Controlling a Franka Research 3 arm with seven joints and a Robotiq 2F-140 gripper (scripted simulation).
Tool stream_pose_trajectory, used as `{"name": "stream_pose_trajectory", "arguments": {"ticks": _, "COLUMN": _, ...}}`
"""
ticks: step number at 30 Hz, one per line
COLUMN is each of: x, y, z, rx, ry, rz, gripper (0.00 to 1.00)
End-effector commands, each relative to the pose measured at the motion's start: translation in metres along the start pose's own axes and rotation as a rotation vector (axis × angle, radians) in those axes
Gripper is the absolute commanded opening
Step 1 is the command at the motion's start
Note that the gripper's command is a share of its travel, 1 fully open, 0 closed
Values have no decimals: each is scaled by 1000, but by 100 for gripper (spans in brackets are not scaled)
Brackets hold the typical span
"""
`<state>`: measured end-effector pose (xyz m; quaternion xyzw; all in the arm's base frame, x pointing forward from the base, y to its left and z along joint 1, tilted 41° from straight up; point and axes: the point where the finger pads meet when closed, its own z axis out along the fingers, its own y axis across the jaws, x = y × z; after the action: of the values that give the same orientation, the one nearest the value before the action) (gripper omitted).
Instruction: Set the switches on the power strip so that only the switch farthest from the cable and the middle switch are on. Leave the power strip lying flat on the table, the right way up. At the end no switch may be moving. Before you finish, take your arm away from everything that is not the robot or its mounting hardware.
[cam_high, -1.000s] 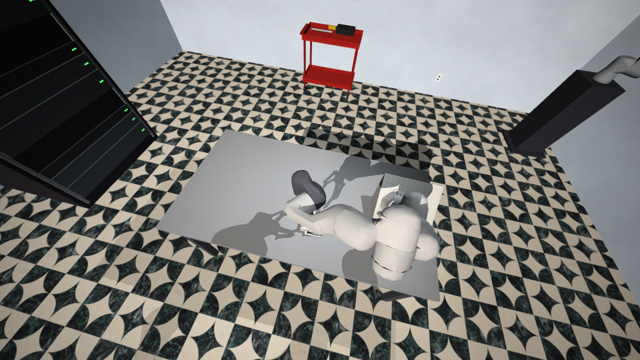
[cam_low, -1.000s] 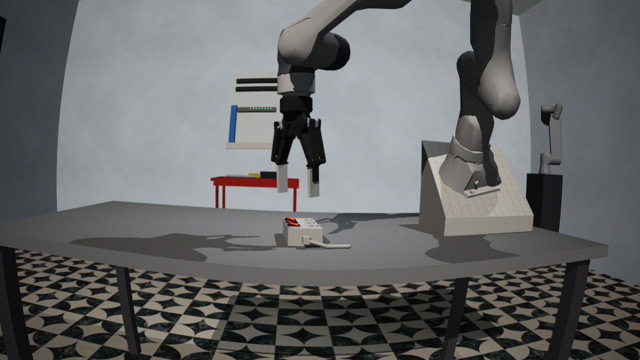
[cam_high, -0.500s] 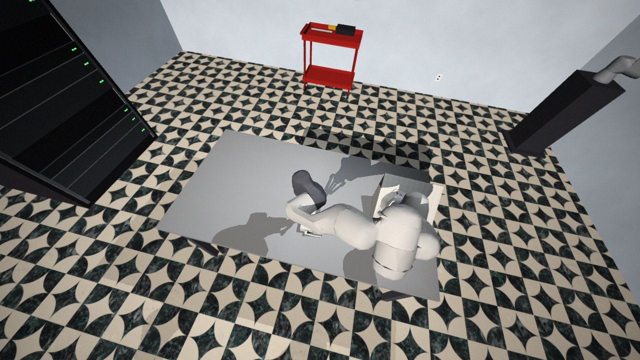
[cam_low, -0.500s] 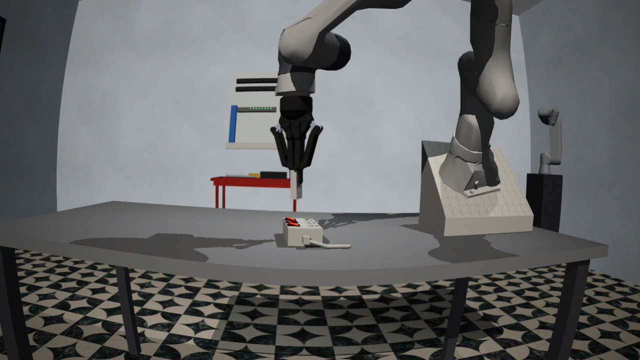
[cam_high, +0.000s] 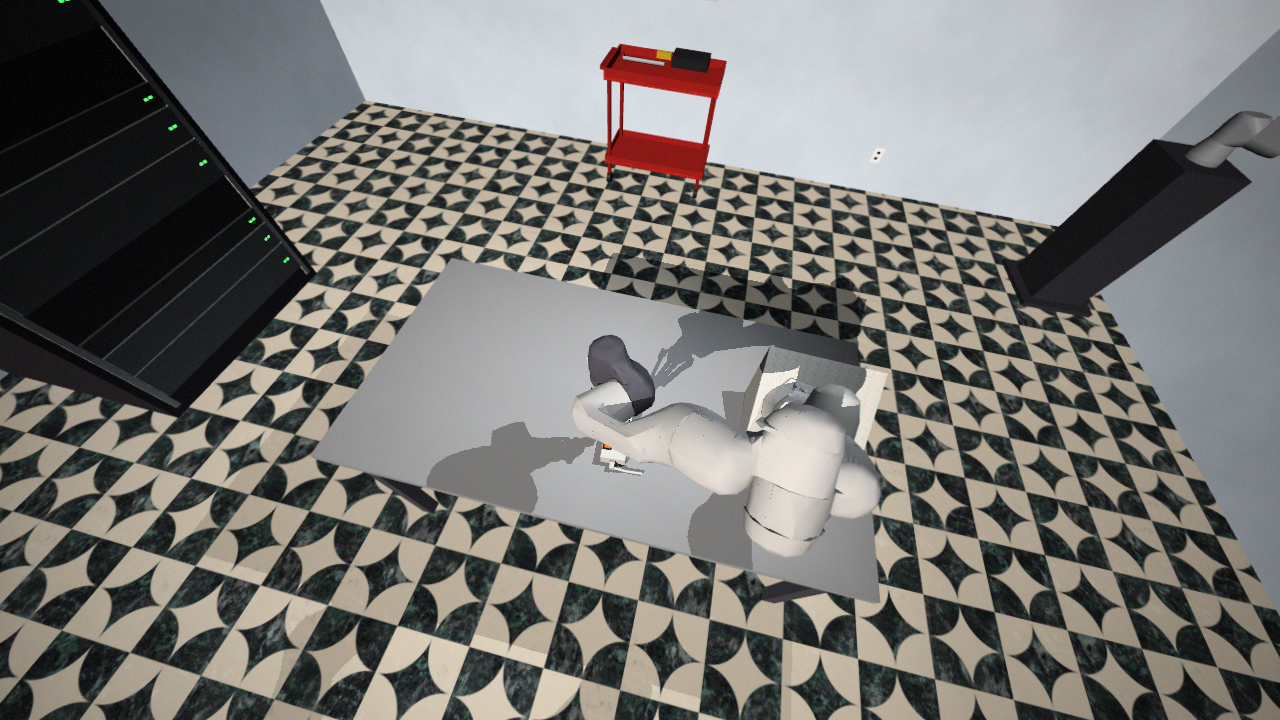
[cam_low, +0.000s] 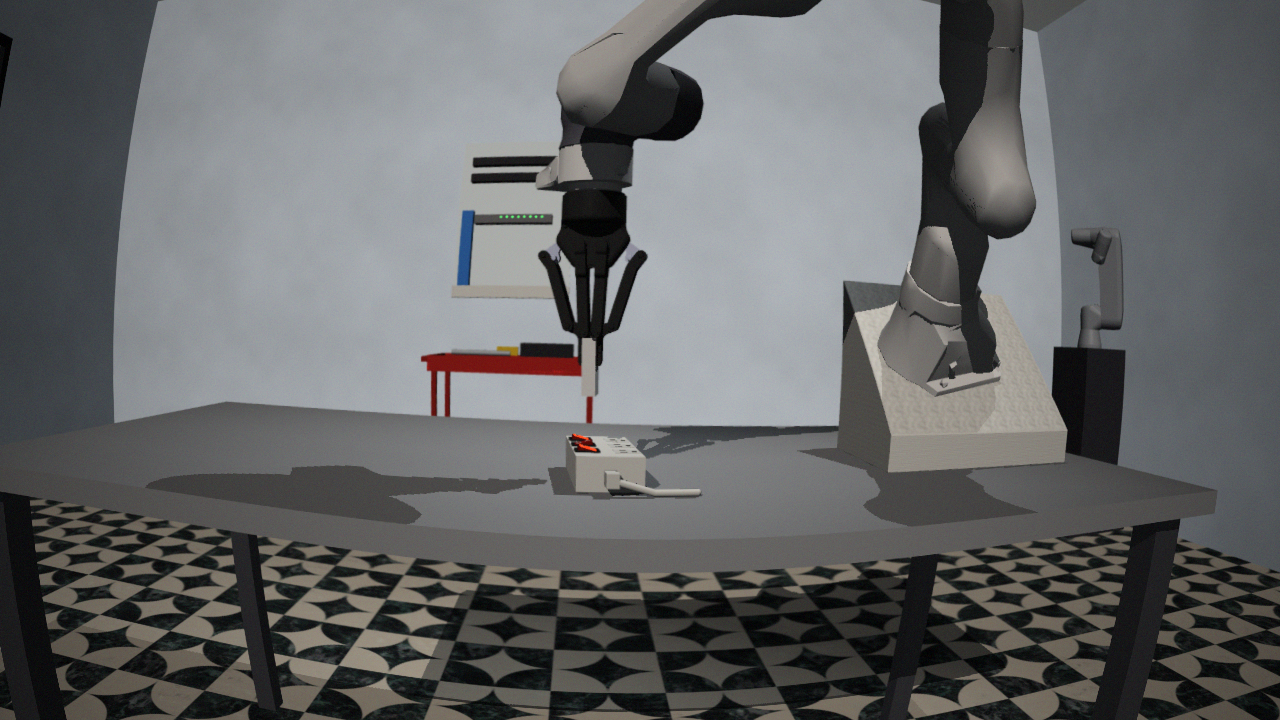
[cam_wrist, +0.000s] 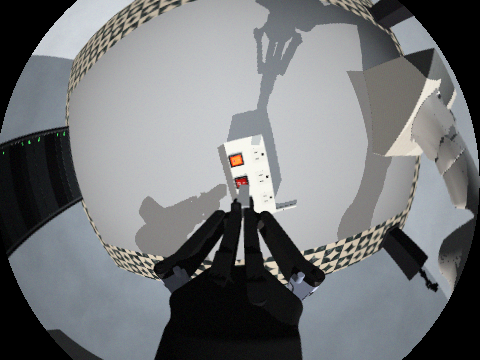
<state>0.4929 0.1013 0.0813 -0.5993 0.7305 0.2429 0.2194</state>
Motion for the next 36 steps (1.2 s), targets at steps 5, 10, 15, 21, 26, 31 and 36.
{"name": "stream_pose_trajectory", "arguments": {"ticks": 5, "x": 0, "y": 2, "z": 2, "rx": 14, "ry": -48, "rz": -241, "gripper": 0}}
{"name": "stream_pose_trajectory", "arguments": {"ticks": 10, "x": 0, "y": 2, "z": 3, "rx": 14, "ry": -48, "rz": -241, "gripper": 0}}
{"name": "stream_pose_trajectory", "arguments": {"ticks": 15, "x": 0, "y": 2, "z": 7, "rx": 14, "ry": -48, "rz": -242, "gripper": 0}}
{"name": "stream_pose_trajectory", "arguments": {"ticks": 21, "x": -1, "y": 2, "z": 13, "rx": 14, "ry": -48, "rz": -242, "gripper": 0}}
{"name": "stream_pose_trajectory", "arguments": {"ticks": 26, "x": -1, "y": 2, "z": 16, "rx": 14, "ry": -48, "rz": -242, "gripper": 0}}
{"name": "stream_pose_trajectory", "arguments": {"ticks": 31, "x": -1, "y": 2, "z": 23, "rx": 14, "ry": -48, "rz": -242, "gripper": 0}}
{"name": "stream_pose_trajectory", "arguments": {"ticks": 36, "x": -1, "y": 2, "z": 30, "rx": 14, "ry": -48, "rz": -242, "gripper": 0}}
